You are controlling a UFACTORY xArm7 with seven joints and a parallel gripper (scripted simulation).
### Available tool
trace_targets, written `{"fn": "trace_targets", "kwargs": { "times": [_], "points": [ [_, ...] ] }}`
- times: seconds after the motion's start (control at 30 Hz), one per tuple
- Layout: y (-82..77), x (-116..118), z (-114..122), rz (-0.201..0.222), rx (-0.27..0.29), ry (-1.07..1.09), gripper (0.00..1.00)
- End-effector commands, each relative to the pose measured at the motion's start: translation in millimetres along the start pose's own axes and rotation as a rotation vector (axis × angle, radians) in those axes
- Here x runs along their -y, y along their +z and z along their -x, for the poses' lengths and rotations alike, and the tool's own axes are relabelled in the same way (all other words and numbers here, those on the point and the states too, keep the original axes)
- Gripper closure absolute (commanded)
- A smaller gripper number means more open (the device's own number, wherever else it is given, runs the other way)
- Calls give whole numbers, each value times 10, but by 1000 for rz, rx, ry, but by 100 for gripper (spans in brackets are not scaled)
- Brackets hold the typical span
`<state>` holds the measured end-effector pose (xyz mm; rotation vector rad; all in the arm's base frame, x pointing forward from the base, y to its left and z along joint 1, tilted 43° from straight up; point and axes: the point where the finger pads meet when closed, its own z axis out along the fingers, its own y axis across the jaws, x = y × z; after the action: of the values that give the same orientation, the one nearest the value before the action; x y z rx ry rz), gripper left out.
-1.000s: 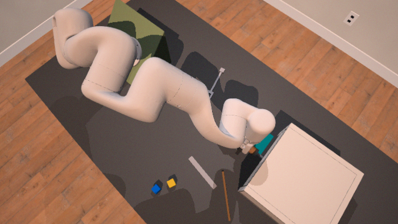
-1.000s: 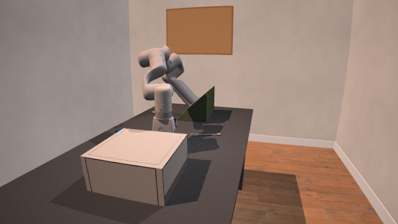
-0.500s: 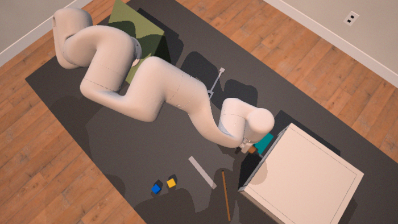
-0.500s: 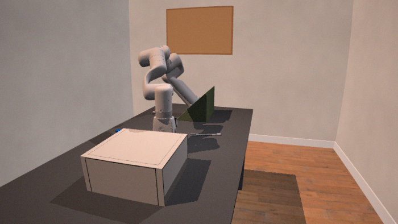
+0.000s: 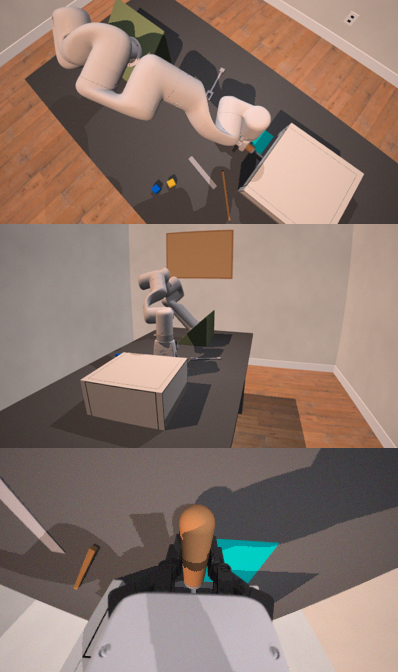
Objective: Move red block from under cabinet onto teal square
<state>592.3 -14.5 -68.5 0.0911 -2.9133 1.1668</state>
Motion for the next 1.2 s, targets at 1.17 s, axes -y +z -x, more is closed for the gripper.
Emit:
{"fn": "trace_targets", "kwargs": {
  "times": [1.17],
  "points": [
    [-23,-7,-717,2,6,-1,100]
  ]
}}
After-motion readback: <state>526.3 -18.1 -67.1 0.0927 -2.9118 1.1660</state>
